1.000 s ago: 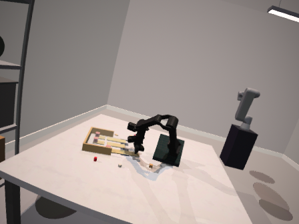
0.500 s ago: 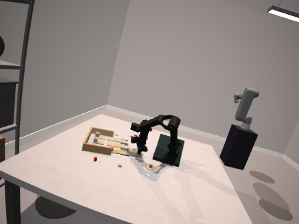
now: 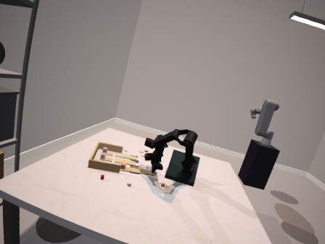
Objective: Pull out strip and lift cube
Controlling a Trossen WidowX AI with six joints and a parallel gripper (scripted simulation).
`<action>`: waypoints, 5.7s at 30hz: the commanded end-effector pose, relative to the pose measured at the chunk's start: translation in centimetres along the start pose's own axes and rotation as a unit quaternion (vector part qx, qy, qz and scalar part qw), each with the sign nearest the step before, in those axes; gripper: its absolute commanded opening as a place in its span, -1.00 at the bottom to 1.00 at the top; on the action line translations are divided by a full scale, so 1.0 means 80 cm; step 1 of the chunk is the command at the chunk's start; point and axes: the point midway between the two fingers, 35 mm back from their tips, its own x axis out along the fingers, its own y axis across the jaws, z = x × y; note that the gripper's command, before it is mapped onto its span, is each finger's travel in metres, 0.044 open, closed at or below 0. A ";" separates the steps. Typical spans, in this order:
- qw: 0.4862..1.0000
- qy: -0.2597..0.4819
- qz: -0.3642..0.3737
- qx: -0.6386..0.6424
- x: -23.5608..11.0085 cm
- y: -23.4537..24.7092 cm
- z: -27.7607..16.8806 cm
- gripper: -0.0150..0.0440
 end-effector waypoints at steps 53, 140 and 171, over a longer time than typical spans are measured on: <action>0.995 0.011 -0.001 0.098 -0.052 -0.001 0.010 0.40; 0.996 0.008 -0.001 0.092 -0.009 0.001 0.213 0.27; 0.995 0.009 0.000 0.095 -0.062 0.006 0.135 -0.49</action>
